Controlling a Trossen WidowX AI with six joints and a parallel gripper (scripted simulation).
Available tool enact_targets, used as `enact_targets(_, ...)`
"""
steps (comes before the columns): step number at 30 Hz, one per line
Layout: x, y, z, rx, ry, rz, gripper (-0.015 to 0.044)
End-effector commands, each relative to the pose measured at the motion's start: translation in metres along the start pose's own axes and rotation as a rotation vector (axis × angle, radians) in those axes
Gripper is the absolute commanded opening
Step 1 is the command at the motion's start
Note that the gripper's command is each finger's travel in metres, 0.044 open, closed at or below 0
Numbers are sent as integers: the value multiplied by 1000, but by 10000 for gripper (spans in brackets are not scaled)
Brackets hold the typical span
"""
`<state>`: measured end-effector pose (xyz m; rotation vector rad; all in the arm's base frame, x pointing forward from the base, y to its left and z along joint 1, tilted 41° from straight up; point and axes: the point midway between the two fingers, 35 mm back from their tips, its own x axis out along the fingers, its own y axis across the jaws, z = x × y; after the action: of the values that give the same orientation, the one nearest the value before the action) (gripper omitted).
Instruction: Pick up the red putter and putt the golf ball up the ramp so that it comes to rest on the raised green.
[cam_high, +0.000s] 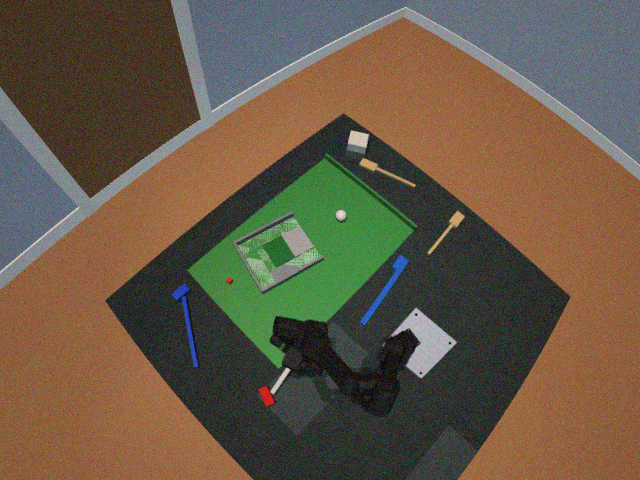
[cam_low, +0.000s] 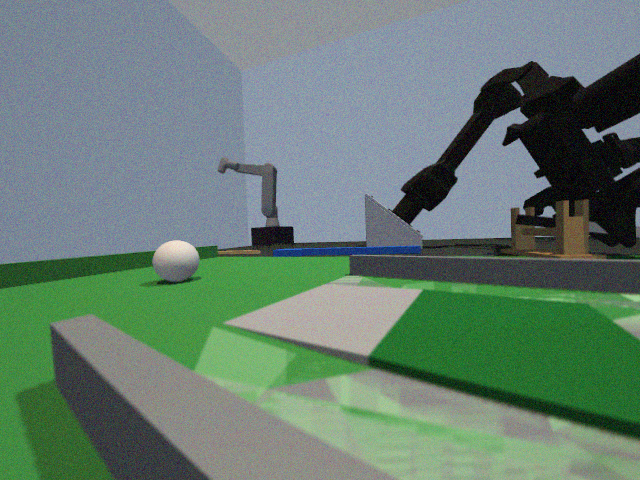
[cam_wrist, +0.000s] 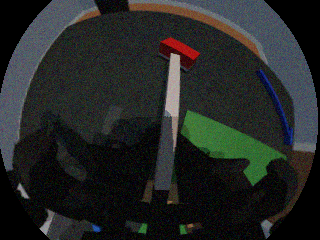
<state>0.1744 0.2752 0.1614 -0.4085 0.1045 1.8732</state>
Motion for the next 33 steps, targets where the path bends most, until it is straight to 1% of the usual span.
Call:
enact_targets(1, 0, 0, 0, -2, 0, 0, 7)
enact_targets(9, -7, -2, 2, -3, 7, 2, 0)
enact_targets(21, -43, -5, 18, -3, 23, 9, 0)
enact_targets(33, -81, -1, 45, 1, 8, 3, 0)
